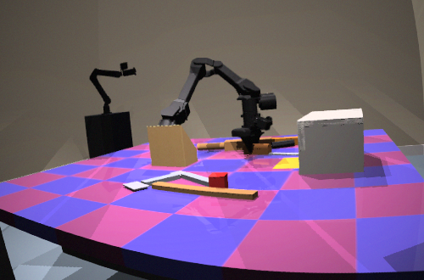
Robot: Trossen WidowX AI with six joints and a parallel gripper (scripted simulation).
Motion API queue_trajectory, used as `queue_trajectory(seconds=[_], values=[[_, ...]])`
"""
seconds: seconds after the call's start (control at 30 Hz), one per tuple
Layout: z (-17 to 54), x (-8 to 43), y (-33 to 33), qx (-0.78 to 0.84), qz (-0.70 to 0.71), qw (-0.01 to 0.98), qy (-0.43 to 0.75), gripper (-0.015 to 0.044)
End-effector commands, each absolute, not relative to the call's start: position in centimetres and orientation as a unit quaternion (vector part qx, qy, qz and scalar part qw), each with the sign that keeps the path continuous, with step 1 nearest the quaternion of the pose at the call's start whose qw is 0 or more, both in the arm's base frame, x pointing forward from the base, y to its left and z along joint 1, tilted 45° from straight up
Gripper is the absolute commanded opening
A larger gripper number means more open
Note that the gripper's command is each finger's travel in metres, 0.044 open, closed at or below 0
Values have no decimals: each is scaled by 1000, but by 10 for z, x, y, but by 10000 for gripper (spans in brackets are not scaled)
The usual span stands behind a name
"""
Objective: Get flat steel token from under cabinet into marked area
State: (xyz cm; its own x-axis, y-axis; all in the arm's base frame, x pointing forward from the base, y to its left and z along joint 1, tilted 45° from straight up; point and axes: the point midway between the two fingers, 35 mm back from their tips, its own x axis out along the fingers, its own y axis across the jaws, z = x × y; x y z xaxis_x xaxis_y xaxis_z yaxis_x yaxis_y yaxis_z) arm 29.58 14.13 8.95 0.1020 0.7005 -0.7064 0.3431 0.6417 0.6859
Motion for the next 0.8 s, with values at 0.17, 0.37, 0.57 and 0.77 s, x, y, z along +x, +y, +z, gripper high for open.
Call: queue_trajectory(seconds=[0.17, 0.37, 0.57, 0.77], values=[[87, 308, 137, 399, 143, 627, 654, 0], [86, 315, 135, 399, 142, 627, 654, 0], [85, 322, 132, 399, 142, 627, 654, 0], [83, 329, 130, 399, 142, 627, 654, 0]])
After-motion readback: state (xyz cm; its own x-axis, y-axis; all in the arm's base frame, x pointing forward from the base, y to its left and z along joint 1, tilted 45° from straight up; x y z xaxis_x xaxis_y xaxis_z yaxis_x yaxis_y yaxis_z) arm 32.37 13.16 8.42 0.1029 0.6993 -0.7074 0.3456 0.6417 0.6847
